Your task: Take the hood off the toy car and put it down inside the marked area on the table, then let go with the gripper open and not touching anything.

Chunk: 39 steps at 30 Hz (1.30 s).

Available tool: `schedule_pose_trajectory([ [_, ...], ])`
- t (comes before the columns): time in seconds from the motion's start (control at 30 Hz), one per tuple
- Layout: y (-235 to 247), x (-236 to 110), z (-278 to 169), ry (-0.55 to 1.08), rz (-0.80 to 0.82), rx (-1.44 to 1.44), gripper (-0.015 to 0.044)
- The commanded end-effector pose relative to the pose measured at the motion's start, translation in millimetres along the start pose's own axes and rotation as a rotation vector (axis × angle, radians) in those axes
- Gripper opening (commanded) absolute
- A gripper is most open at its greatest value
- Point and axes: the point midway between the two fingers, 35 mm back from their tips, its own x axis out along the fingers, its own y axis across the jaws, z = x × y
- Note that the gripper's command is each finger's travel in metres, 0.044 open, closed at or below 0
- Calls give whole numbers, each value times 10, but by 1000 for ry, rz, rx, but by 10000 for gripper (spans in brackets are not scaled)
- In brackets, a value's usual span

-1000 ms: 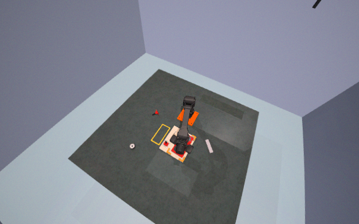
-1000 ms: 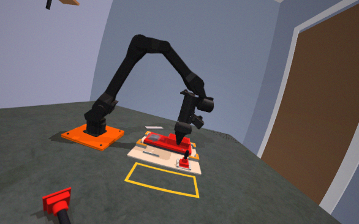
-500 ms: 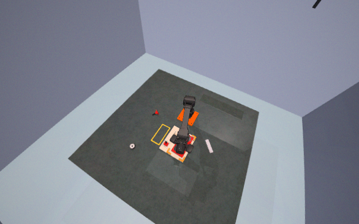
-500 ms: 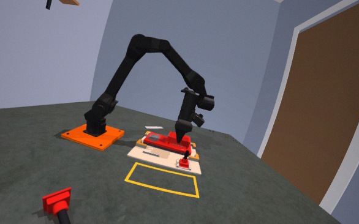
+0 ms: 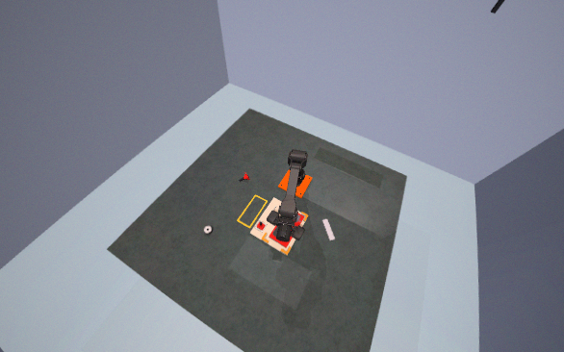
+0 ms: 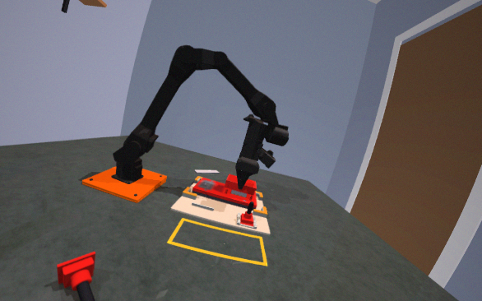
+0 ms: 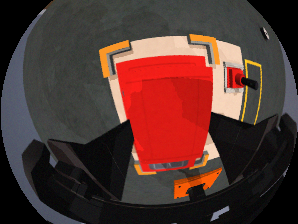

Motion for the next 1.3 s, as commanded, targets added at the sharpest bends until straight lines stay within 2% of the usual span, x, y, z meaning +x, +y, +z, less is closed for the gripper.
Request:
schedule_pose_trajectory([
  [0.0, 6, -70, 24, -14, 5, 4, 0],
  [0.3, 7, -148, 24, -14, 5, 4, 0],
  [0.7, 6, -510, 17, -14, 6, 4, 0],
  [0.77, 6, -530, 15, -14, 6, 4, 0],
  [0.8, -2, -436, 7, 1, 0, 0, 0],
  [1.27, -515, -461, 92, -2, 1, 1, 0],
])
